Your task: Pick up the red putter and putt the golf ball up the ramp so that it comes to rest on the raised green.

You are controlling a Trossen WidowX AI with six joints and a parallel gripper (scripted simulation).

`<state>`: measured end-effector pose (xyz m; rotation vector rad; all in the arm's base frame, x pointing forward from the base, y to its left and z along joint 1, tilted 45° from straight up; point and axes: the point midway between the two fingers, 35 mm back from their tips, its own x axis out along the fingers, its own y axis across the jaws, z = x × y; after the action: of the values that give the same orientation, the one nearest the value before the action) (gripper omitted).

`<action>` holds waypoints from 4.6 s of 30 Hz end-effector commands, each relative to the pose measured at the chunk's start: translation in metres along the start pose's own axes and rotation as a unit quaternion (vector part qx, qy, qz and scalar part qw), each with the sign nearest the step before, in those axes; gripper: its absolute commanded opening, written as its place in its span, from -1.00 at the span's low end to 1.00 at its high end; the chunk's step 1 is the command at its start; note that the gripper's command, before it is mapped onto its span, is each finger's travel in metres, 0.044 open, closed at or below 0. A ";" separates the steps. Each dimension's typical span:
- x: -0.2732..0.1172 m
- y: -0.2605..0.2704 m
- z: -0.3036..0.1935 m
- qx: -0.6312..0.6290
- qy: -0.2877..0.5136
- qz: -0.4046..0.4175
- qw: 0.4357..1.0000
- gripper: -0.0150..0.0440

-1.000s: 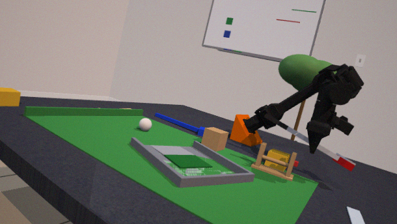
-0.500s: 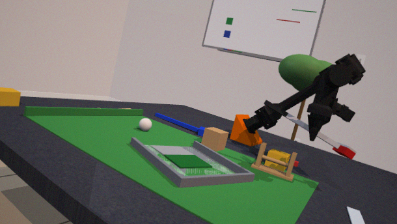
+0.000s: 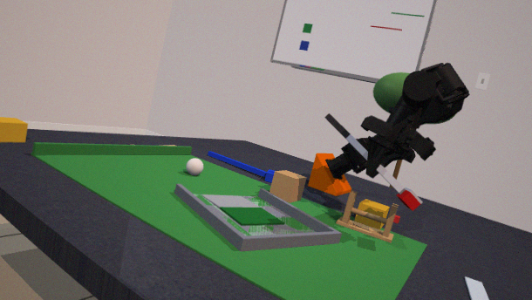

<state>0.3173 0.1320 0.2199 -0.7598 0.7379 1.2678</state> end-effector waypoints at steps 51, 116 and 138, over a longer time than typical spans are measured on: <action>0.071 -0.138 -0.355 0.201 0.456 -0.027 0.866 -0.49; 0.146 -0.114 -0.420 0.212 0.545 -0.001 0.811 -0.49; 0.148 -0.123 -0.395 0.215 0.542 -0.001 0.813 -0.49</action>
<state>0.4175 -0.1594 -0.1347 -1.0640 1.9026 0.5055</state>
